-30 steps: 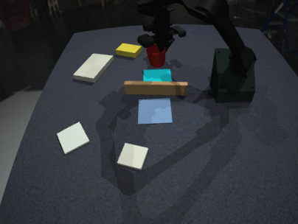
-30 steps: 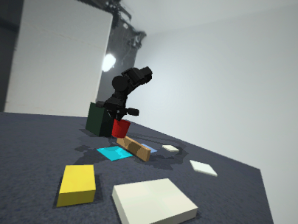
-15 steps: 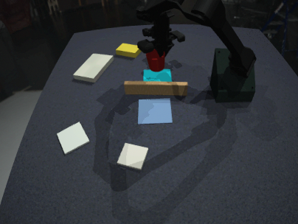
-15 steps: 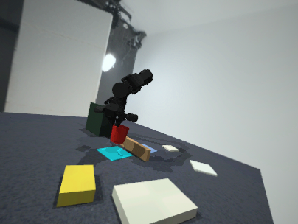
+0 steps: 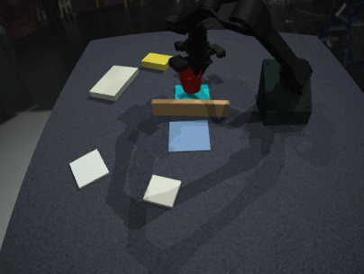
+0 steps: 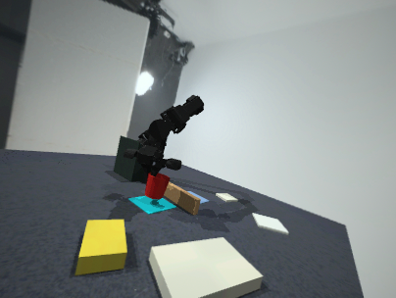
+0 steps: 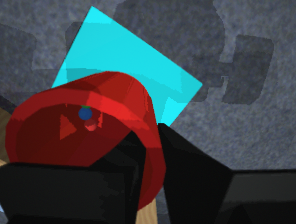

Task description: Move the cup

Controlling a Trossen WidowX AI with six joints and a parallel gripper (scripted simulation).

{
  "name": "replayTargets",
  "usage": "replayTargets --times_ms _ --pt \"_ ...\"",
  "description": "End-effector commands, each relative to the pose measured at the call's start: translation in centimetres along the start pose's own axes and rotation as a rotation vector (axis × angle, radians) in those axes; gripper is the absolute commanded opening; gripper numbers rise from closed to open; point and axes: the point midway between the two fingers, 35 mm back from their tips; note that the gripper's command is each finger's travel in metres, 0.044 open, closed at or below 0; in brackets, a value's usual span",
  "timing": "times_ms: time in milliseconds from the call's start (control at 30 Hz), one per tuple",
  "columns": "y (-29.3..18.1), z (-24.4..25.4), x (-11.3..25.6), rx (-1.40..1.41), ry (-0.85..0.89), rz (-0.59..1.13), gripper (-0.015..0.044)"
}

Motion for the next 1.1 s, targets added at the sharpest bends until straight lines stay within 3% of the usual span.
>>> replayTargets --times_ms 0,767,933,1067 --pt "-0.4 -0.1 -1.0 -0.009 0.004 0.013 0.0000" --pt "-0.2 -0.1 -1.8 -0.001 0.000 0.004 0.0000" --pt "-0.2 -0.1 -1.8 -0.001 0.000 0.004 0.0128" --pt "-0.2 -0.1 -1.8 -0.001 0.000 0.004 0.0128"
Point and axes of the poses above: the point midway between the two fingers, 35 mm back from their tips, its own x axis back along the fingers, its own z axis across the jaws, y = z × x, and after that the axes turned 11 degrees about x, right-handed
